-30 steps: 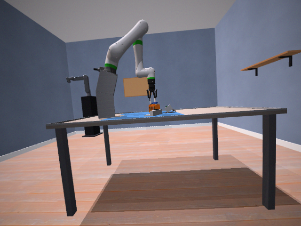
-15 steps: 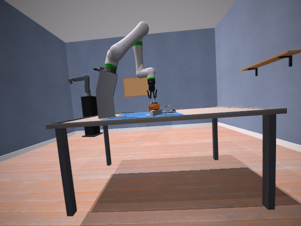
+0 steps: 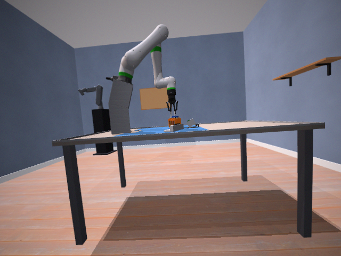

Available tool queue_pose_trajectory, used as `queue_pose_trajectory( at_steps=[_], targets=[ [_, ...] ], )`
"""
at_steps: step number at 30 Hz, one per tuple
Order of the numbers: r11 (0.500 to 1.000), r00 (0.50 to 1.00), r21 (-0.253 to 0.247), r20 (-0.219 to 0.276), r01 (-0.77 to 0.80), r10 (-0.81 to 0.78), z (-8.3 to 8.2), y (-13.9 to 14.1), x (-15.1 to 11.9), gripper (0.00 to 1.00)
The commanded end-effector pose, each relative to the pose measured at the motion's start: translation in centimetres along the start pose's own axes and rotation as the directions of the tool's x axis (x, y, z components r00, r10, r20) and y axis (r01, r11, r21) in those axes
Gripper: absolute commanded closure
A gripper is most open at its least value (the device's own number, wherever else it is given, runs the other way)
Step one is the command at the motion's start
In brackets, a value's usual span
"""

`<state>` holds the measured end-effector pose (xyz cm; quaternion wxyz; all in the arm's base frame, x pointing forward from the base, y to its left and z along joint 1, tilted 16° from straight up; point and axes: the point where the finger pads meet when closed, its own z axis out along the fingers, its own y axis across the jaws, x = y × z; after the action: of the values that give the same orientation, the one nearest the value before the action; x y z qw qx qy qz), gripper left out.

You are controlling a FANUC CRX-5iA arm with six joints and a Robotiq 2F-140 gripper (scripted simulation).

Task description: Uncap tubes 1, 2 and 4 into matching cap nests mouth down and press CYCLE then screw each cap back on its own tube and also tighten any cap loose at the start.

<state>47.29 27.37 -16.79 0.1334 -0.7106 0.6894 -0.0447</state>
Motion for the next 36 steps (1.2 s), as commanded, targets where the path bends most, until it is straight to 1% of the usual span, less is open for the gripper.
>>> queue_pose_trajectory(
  at_steps=[1,3,6,8,11,13,16,20,26,27,36],
  targets=[
    [0.987,0.987,0.0,0.0,0.163,-0.163,-0.02,-0.05,-0.01,1.0],
    [0.966,0.966,0.0,0.0,0.26,-0.26,-0.02,-0.05,-0.01,1.0],
    [0.916,0.916,0.0,0.001,0.402,-0.402,-0.03,-0.05,-0.01,1.0],
    [0.871,0.871,0.0,0.001,0.491,-0.491,-0.03,-0.05,-0.01,1.0],
    [0.788,0.788,0.0,0.001,0.616,-0.616,-0.04,-0.05,-0.01,1.0],
    [0.788,0.788,0.0,0.001,0.616,-0.616,-0.04,-0.05,-0.01,1.0],
    [0.687,0.687,0.0,0.001,0.727,-0.727,-0.05,-0.05,-0.01,1.0],
    [0.531,0.531,0.0,0.001,0.847,-0.847,-0.06,-0.05,-0.01,1.0],
    [0.531,0.531,0.0,0.001,0.847,-0.847,-0.06,-0.05,-0.01,1.0],
    [0.531,0.531,0.0,0.001,0.847,-0.847,-0.06,-0.05,-0.01,0.65],
    [0.531,0.531,0.0,0.001,0.847,-0.847,-0.06,-0.05,-0.01,0.65]
  ],
)
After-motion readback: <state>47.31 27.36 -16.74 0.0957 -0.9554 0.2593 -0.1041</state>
